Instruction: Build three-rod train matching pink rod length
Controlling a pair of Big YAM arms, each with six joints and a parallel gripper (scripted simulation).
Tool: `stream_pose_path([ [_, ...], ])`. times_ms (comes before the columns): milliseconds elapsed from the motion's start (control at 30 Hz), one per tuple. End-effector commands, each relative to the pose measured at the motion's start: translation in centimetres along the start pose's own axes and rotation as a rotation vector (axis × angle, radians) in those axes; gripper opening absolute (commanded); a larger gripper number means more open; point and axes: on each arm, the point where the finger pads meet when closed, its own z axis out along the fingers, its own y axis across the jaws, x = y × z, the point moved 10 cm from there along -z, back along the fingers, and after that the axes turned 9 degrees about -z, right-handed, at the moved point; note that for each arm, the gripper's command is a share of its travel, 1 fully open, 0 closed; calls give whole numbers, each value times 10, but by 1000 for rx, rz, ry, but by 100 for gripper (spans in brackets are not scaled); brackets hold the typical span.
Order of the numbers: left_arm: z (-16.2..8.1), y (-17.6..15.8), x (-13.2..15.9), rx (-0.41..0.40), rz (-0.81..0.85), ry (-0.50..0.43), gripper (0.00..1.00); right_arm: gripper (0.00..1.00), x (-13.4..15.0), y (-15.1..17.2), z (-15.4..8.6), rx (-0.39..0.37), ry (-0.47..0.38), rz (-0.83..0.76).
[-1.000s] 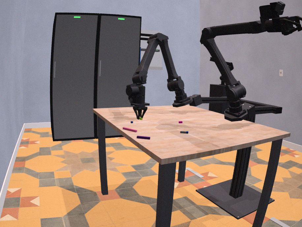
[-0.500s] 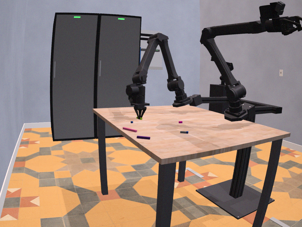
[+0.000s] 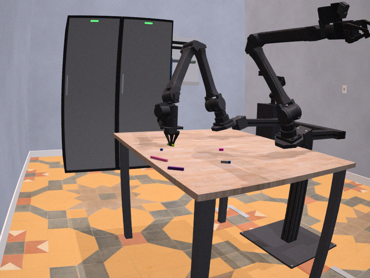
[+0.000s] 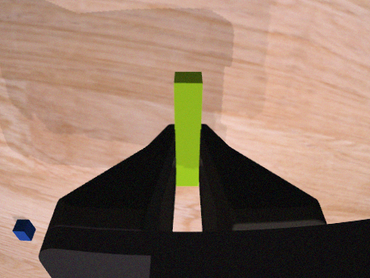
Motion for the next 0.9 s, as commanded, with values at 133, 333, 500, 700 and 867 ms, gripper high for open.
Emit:
stream_pose_path([
  [133,-6,4,-8,-12,-15,-34,100,4,-1,2,4,-6,1,-8],
  [333,-6,4,-8,-12,-15,-34,100,4,-1,2,4,-6,1,-8],
  [500,-6,4,-8,-12,-15,-34,100,4,-1,2,4,-6,1,-8],
  [700,-6,4,-8,-12,-15,-34,100,4,1,9,-18,-32,5,-13],
  [867,-6,4,-8,-12,-15,-34,100,4,2,17,-38,-54,6,6],
])
